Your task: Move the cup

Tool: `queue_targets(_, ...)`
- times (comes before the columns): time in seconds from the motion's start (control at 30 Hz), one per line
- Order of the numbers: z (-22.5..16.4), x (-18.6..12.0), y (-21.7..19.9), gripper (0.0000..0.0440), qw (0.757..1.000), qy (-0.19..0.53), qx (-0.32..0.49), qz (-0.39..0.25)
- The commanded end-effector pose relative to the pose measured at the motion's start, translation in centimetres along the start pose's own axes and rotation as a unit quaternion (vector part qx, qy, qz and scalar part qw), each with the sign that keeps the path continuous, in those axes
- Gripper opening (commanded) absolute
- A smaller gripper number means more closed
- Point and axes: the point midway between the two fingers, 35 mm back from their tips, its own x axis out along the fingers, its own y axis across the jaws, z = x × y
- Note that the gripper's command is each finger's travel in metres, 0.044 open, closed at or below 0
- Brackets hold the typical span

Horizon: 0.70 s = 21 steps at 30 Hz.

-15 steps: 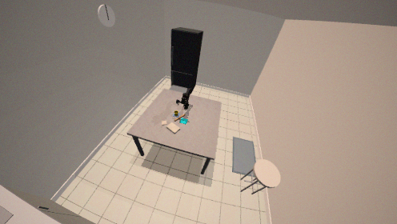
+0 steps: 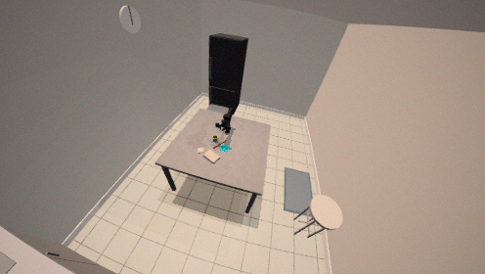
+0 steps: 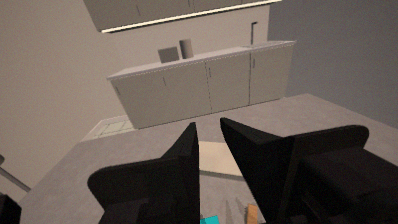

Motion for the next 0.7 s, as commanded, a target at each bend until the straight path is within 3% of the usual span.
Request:
queue_targets(0.0, -0.6, 0.0, 0.3, 0.0077, 0.999, 0.028, 0.016, 0.0)
queue_targets(0.33, -1.7, 0.0, 1.5, 0.0132, 0.993, 0.102, 0.054, 0.011)
queue_targets(0.67, -2.9, -0.1, 2.5, 0.0127, 0.98, 0.181, 0.084, 0.009)
